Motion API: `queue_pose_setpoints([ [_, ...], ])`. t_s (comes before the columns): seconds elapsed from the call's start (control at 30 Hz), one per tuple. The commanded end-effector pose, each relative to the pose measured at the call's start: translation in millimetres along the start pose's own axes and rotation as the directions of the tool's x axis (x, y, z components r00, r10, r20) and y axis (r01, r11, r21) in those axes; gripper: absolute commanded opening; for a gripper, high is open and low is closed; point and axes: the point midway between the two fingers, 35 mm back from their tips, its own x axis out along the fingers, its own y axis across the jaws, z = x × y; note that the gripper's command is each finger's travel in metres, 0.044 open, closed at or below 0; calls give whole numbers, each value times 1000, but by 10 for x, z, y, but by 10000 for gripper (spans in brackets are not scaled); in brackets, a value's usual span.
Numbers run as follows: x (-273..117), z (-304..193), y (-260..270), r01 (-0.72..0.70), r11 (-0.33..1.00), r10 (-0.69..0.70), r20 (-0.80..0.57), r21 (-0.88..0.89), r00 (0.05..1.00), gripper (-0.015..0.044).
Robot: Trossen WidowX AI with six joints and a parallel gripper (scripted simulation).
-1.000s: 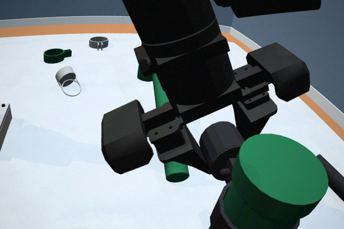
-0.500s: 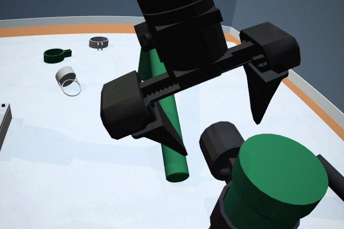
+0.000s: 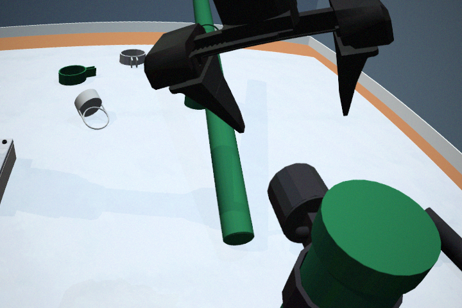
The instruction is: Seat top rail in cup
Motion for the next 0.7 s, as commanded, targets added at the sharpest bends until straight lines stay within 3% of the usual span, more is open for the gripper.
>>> queue_pose_setpoints([
  [0.0,-258,307,-38,25,932,-21,-14,361,1000,440],
  [0.23,-576,703,39,38,602,-29,-26,797,999,440],
  [0.4,-787,915,114,41,301,-39,-31,953,999,440],
  [0.67,-795,922,117,41,289,-39,-31,956,999,440],
])
